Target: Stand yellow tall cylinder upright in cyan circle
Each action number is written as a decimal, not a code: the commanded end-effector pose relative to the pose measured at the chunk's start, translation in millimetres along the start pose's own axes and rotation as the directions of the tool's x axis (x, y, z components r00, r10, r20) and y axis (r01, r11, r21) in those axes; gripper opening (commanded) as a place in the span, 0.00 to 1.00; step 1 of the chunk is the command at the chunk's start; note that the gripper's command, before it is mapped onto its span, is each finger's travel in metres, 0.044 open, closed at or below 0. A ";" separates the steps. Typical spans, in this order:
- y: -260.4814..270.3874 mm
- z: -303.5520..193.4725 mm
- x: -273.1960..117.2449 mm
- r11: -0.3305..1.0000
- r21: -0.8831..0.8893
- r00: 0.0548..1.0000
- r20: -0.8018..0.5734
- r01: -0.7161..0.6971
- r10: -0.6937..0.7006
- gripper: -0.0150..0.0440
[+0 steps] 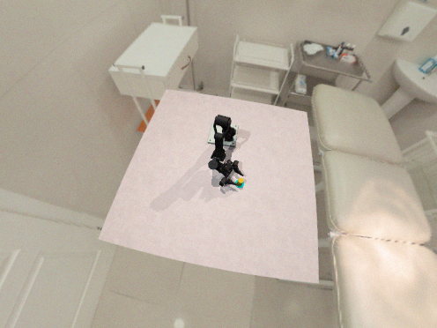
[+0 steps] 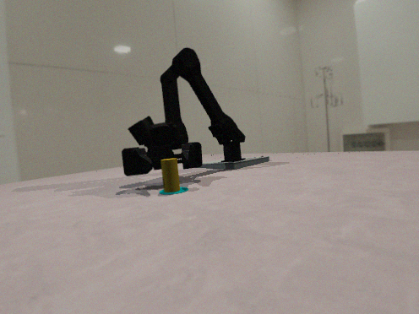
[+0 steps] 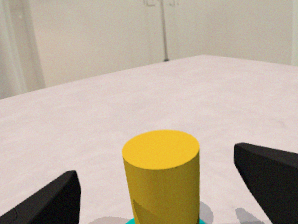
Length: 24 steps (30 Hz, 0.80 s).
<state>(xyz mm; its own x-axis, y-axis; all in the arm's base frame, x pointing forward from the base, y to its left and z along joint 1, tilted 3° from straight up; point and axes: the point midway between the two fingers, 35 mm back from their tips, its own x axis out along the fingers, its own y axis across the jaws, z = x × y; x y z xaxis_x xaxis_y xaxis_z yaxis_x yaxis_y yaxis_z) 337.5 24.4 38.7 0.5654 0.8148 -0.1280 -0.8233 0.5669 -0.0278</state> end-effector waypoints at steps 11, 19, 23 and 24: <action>-3.8 33.4 -1.1 1.000 -0.001 1.000 0.001 -0.004 0.004 0.93; -2.3 76.5 -4.4 1.000 0.000 1.000 0.002 -0.006 0.006 0.93; 0.0 90.0 -5.9 1.000 0.000 1.000 0.002 -0.007 0.007 0.93; 0.0 90.0 -5.9 1.000 0.000 1.000 0.002 -0.007 0.007 0.93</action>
<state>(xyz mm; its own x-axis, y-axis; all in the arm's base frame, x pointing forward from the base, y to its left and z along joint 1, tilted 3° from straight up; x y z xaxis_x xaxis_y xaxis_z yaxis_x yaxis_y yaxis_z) 338.3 30.5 123.4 0.5570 0.8214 -0.1228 -0.8295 0.5574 -0.0344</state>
